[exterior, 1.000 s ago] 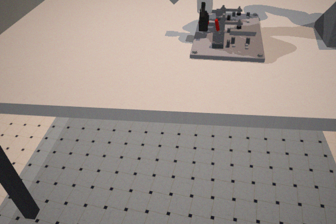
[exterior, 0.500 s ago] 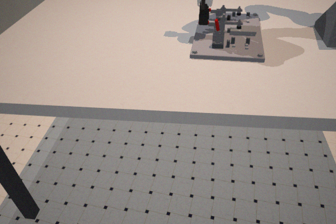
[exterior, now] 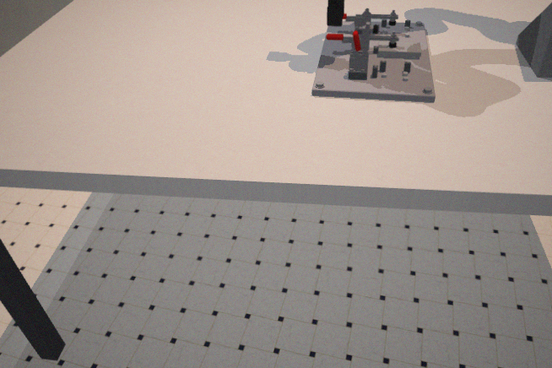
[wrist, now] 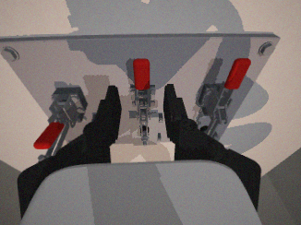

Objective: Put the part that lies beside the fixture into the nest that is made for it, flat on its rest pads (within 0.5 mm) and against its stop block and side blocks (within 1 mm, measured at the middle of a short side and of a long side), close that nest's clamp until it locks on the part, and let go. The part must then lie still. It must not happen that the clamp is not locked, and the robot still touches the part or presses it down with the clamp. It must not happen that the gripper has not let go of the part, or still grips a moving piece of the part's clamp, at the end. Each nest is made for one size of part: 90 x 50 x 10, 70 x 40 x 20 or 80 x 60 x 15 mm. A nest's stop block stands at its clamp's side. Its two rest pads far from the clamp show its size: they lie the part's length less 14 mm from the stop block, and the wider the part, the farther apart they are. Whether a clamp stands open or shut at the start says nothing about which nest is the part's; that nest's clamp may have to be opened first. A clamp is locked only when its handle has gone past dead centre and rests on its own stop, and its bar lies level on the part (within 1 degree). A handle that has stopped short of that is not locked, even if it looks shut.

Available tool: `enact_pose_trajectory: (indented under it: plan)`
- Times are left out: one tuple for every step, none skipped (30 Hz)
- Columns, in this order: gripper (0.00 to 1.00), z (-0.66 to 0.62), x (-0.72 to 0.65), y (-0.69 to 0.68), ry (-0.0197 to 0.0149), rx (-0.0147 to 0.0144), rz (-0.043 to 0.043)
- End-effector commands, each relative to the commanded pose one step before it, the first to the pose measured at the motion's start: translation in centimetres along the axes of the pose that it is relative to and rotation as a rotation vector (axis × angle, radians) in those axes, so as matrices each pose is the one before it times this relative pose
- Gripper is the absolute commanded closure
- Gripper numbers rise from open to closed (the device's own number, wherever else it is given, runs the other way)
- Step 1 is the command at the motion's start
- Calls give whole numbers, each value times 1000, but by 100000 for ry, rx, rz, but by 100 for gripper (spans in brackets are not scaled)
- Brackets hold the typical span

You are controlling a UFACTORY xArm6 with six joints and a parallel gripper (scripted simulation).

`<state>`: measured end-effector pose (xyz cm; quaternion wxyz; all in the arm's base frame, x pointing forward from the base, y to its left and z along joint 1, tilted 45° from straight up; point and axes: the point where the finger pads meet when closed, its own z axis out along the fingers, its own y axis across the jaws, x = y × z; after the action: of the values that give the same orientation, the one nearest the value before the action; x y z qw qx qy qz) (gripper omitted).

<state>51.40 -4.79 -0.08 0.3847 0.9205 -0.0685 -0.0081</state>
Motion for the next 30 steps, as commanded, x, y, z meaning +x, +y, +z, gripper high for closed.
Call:
enact_pose_trajectory:
  plan:
    - [53,-273,129,-8,372,161,122]
    - [53,0,0,0,0,0,0]
    - [53,0,0,0,0,0,0]
    - [53,0,0,0,0,0,0]
    - [53,0,0,0,0,0,0]
    - [53,0,0,0,0,0,0]
    - [53,0,0,0,0,0,0]
    - [53,0,0,0,0,0,0]
    - [53,0,0,0,0,0,0]
    - [53,0,0,0,0,0,0]
    - [53,0,0,0,0,0,0]
    - [100,0,0,0,0,0,0]
    - [100,0,0,0,0,0,0]
    - [100,0,0,0,0,0,0]
    - [100,0,0,0,0,0,0]
    - [100,0,0,0,0,0,0]
    - [100,0,0,0,0,0,0]
    - [100,0,0,0,0,0,0]
    - [100,0,0,0,0,0,0]
    - [100,0,0,0,0,0,0]
    - [100,0,0,0,0,0,0]
    - [100,0,0,0,0,0,0]
    - [100,0,0,0,0,0,0]
    - [100,0,0,0,0,0,0]
    - [100,0,0,0,0,0,0]
    - [100,0,0,0,0,0,0]
    - [100,0,0,0,0,0,0]
    - [100,0,0,0,0,0,0]
    - [100,0,0,0,0,0,0]
    - [100,0,0,0,0,0,0]
